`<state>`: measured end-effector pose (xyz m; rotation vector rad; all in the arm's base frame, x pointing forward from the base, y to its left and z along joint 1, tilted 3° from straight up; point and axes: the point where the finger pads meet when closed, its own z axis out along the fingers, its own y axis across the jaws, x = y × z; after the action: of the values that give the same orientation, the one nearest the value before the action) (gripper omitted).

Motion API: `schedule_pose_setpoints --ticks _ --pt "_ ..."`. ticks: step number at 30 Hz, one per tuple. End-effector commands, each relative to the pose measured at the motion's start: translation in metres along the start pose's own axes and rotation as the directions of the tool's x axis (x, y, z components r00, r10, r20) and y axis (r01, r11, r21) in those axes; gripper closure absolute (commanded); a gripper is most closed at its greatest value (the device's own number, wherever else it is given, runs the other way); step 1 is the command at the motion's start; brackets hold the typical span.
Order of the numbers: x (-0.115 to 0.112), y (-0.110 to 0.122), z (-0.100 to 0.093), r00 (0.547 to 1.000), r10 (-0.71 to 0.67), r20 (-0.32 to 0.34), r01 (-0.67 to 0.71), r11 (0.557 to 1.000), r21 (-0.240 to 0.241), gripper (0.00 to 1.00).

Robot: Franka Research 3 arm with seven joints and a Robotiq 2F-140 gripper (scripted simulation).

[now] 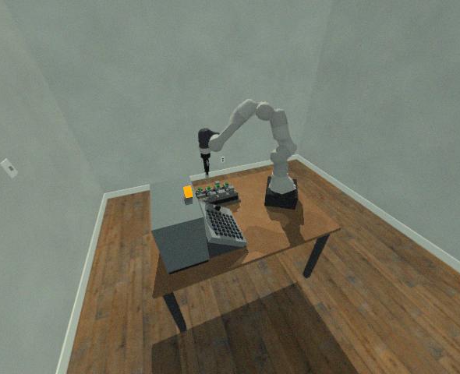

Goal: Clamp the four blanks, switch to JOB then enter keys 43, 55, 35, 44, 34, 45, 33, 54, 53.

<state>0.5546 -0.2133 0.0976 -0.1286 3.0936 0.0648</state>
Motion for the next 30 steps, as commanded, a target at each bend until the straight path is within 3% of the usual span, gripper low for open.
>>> schedule_pose_setpoints --ticks 1,15,17,19,23,24,30 --pt "0.004 0.002 -0.011 1.000 -0.025 -0.014 0.024 1.000 -0.011 1.00" --pt "0.005 0.001 -0.023 1.000 -0.024 -0.014 0.024 1.000 -0.011 1.00" --pt "0.025 -0.023 -0.024 1.000 -0.015 -0.015 0.015 1.000 -0.010 1.00" --pt "0.061 -0.060 -0.024 1.000 0.004 -0.015 -0.004 1.000 -0.010 1.00" --pt "0.112 -0.103 -0.024 1.000 0.022 -0.015 -0.022 1.000 -0.012 1.00" --pt "0.112 -0.103 -0.024 1.000 0.022 -0.015 -0.022 1.000 -0.012 0.60" --pt "0.112 -0.103 -0.024 1.000 0.022 -0.015 -0.022 1.000 -0.012 0.60"
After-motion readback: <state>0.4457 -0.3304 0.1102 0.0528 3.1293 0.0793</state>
